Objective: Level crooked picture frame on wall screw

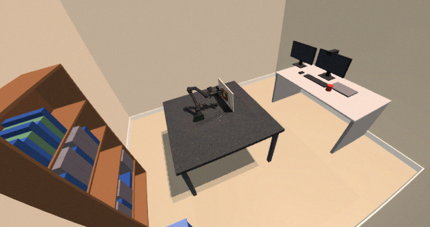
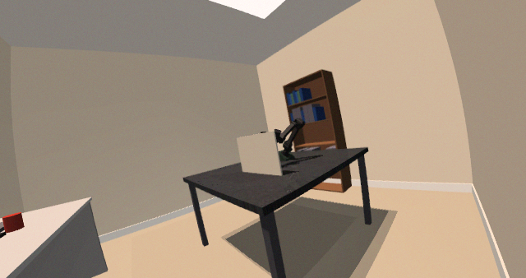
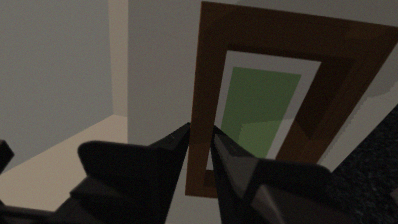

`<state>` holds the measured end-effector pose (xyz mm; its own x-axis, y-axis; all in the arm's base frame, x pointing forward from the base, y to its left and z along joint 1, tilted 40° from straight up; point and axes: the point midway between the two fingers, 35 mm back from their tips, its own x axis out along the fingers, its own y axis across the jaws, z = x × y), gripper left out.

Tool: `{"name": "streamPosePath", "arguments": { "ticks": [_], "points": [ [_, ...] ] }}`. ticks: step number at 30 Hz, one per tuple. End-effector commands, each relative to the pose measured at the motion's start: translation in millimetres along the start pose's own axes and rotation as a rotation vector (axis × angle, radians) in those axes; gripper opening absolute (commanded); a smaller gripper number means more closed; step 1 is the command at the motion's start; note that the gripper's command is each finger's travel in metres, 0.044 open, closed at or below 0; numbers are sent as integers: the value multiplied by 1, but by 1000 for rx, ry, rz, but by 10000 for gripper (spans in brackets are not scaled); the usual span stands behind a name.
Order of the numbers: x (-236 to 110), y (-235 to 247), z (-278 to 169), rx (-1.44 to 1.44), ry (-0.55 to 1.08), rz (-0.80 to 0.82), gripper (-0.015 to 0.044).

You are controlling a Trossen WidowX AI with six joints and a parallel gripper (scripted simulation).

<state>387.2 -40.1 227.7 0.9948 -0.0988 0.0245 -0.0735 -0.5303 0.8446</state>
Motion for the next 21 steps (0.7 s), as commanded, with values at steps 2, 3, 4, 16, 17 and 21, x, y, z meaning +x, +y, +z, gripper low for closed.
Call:
{"name": "streamPosePath", "arguments": {
  "ticks": [2,3,4,16,17,21],
  "points": [
    [0,10,-1,-3,1,28,0],
    [0,10,-1,-3,1,28,0],
    [0,10,-1,-3,1,28,0],
    [0,8,-1,-3,1,28,0],
    [0,8,-1,-3,1,28,0],
    [0,8,-1,-3,1,28,0]
  ]
}}
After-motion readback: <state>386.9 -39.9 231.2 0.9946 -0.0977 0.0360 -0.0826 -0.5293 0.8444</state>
